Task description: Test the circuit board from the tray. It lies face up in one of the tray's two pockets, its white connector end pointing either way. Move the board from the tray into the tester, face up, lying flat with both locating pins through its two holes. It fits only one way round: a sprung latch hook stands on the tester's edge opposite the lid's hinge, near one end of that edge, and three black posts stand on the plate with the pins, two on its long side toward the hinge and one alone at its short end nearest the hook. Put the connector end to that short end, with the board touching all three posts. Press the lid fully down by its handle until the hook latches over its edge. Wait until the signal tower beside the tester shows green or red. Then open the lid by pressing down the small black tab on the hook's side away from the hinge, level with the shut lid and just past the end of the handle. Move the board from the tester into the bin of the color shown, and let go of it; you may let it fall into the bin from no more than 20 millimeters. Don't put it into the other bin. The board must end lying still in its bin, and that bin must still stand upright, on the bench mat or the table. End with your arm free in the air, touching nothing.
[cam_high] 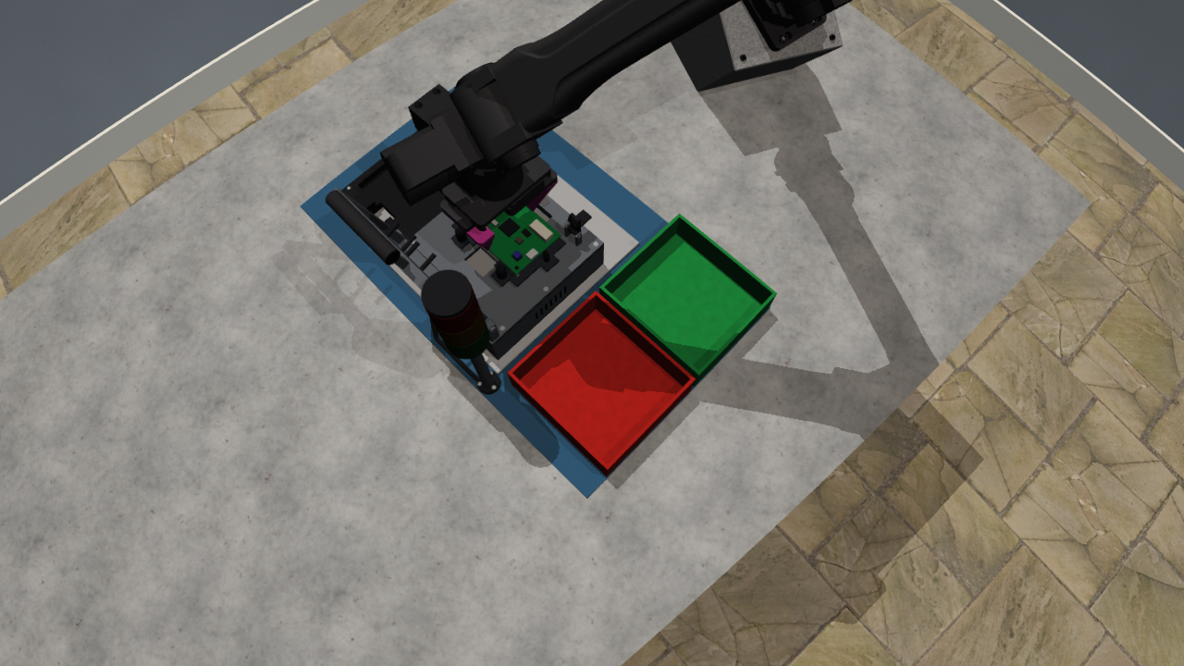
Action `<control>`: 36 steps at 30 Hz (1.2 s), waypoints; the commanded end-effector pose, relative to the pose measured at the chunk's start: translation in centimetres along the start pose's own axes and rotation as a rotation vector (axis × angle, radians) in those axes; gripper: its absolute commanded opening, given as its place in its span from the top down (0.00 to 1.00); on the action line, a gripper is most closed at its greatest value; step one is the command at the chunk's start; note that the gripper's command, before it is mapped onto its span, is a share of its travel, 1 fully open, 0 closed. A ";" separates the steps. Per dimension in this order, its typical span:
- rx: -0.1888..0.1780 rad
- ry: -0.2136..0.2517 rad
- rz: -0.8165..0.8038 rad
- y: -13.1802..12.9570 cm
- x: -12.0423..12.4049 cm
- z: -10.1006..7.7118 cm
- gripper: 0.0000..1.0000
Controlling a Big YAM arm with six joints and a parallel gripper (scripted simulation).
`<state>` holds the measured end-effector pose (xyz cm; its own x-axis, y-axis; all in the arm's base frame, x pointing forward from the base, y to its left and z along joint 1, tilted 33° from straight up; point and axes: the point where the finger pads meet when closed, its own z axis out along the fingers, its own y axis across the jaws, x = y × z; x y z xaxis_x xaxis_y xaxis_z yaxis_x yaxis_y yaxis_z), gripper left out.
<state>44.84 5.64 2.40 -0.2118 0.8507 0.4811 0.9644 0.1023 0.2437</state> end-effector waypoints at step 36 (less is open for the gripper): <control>-0.015 -0.006 -0.004 0.7 0.0 0.0 0.28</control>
<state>44.82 5.70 2.30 -0.2119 0.8506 0.4812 0.9644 0.1023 0.2439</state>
